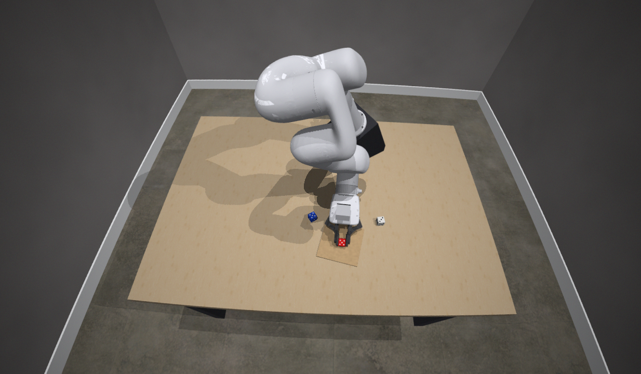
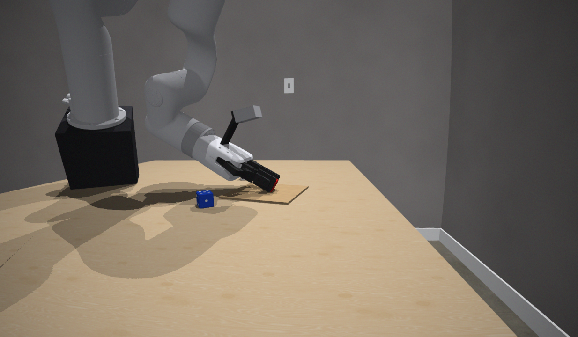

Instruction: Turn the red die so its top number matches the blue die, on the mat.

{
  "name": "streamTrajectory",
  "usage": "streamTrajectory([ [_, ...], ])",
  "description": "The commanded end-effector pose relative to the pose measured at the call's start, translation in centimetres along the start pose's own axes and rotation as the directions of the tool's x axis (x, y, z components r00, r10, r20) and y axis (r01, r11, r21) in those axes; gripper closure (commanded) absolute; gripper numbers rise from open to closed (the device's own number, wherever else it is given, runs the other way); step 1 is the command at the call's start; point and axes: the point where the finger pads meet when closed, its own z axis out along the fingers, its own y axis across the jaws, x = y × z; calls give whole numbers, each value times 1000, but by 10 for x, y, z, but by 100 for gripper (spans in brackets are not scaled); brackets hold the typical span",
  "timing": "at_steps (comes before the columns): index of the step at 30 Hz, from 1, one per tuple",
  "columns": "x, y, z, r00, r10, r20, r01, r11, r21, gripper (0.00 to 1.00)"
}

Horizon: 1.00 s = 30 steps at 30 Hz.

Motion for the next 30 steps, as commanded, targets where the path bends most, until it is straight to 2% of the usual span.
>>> streamTrajectory([
  [1,1,0,0,1000,0,-1,0,1000,0,79],
  [11,1,0,0,1000,0,-1,0,1000,0,79],
  [12,1,0,0,1000,0,-1,0,1000,0,75],
  [14,1,0,0,1000,0,-1,0,1000,0,75],
  [15,1,0,0,1000,0,-1,0,1000,0,71],
  [19,1,0,0,1000,0,-1,0,1000,0,71],
  [20,1,0,0,1000,0,-1,0,1000,0,67],
  [25,1,0,0,1000,0,-1,0,1000,0,63],
  [26,1,0,0,1000,0,-1,0,1000,0,58],
  [30,1,0,0,1000,0,-1,0,1000,0,58],
])
